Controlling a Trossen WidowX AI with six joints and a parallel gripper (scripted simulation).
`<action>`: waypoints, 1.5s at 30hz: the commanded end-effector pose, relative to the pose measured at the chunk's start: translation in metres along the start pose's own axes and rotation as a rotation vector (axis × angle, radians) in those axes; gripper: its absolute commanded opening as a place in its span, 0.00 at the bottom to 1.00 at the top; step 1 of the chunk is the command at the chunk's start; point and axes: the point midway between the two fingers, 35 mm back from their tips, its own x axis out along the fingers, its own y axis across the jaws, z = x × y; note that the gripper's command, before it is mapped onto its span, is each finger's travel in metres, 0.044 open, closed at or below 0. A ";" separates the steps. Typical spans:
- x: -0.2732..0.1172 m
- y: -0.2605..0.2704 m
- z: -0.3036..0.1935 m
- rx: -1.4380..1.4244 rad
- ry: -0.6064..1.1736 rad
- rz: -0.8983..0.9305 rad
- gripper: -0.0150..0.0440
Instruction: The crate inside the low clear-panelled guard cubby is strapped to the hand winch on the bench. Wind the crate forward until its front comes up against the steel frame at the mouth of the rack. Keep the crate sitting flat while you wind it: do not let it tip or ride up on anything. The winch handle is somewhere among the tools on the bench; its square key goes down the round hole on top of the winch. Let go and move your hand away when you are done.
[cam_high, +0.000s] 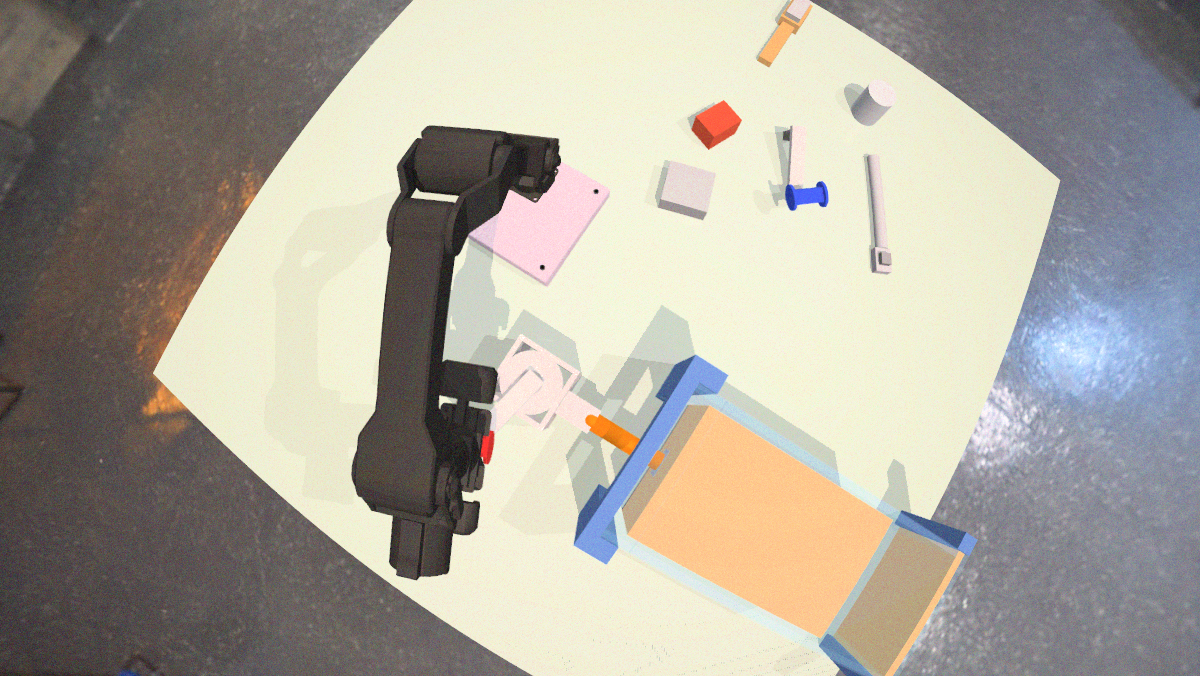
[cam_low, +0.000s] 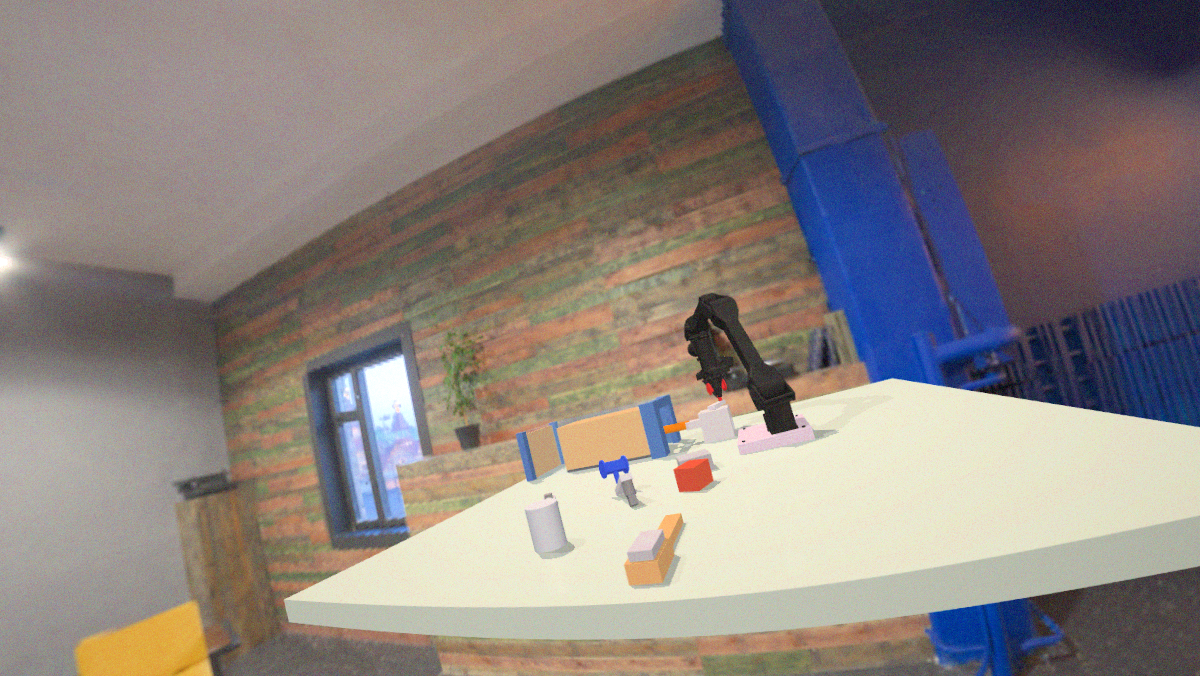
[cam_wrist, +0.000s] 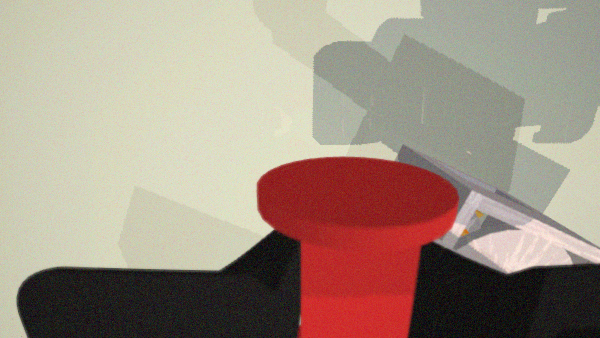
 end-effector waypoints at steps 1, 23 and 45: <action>-0.002 0.010 -0.022 -0.034 0.022 0.028 0.25; -0.003 0.015 -0.043 -0.034 0.024 0.028 0.25; -0.003 0.015 -0.065 -0.034 0.026 0.028 0.25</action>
